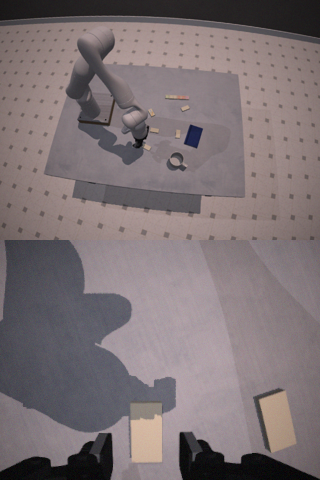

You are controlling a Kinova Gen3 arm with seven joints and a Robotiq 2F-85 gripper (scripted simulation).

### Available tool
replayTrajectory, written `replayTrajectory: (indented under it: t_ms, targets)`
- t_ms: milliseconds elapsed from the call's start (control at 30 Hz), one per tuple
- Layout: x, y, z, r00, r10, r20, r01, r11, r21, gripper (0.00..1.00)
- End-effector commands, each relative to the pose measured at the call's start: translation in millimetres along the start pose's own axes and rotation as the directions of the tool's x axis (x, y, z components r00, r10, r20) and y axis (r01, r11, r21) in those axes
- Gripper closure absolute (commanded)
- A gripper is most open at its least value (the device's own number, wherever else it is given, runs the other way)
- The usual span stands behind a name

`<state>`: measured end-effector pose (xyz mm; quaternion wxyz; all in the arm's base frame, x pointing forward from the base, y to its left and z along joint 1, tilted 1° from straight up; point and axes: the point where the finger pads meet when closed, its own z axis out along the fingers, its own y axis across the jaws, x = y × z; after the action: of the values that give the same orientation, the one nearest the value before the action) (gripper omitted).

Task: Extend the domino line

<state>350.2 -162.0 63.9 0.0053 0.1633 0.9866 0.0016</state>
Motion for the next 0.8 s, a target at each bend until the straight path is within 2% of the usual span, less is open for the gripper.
replayTrajectory:
  t_ms: [0, 367, 767]
  targets:
    - [-0.5, 0.0, -0.5, 1.0, 0.0, 0.002, 0.0, 1.0, 0.0, 0.53]
    - [-0.5, 0.0, 2.6, 1.0, 0.002, -0.001, -0.002, 1.0, 0.0, 0.53]
    - [-0.6, 0.2, 18.7, 1.0, 0.003, -0.003, -0.003, 1.0, 0.0, 0.53]
